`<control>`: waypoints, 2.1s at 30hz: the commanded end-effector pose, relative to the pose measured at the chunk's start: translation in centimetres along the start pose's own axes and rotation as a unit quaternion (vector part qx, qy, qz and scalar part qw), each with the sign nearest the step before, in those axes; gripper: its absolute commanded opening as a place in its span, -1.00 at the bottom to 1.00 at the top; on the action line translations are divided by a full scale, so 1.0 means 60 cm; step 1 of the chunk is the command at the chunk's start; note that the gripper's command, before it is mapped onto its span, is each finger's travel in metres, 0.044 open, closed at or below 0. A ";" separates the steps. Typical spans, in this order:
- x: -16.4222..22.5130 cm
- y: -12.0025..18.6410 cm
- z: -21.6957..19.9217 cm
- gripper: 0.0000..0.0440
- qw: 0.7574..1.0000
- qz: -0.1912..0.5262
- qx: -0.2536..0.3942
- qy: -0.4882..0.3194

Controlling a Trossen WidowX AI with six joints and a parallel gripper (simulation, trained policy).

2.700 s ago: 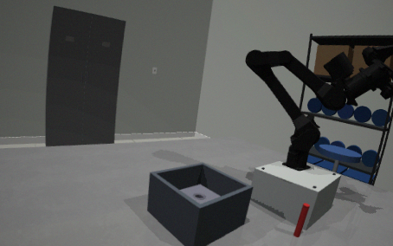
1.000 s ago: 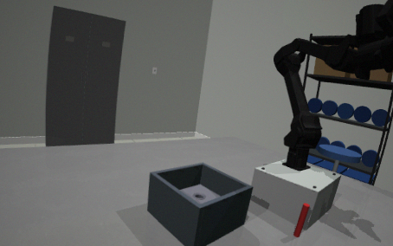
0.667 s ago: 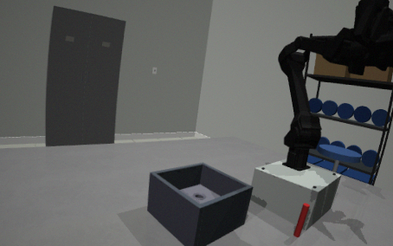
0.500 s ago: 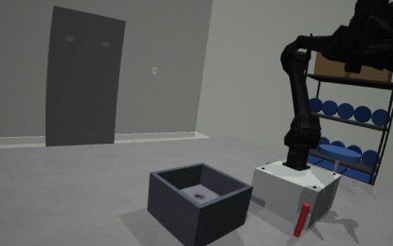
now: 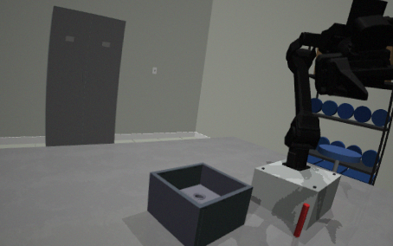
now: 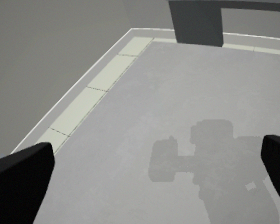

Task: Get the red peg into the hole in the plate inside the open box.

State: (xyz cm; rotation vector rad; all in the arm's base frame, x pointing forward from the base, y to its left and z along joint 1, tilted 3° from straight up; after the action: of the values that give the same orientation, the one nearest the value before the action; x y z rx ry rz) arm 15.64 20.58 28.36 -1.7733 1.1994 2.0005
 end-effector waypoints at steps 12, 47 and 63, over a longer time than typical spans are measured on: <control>0.054 -0.025 -0.032 1.00 0.971 0.145 0.067 -0.180; 0.231 -0.049 -0.070 0.85 0.690 0.426 0.328 -0.484; 0.318 -0.080 -0.065 0.71 0.628 0.414 0.364 -0.549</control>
State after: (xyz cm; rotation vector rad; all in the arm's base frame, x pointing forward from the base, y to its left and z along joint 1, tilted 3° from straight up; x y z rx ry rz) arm 16.98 14.54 10.07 0.5254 1.9178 1.8050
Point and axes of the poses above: the point midway between the two fingers, 35 mm back from their tips, its own y axis back along the fingers, its own z axis across the jaws, x = y × z, the point moved 10 cm from there along y, back along the fingers, and after that the axes turned 15 degrees about y, right-handed, at the moved point
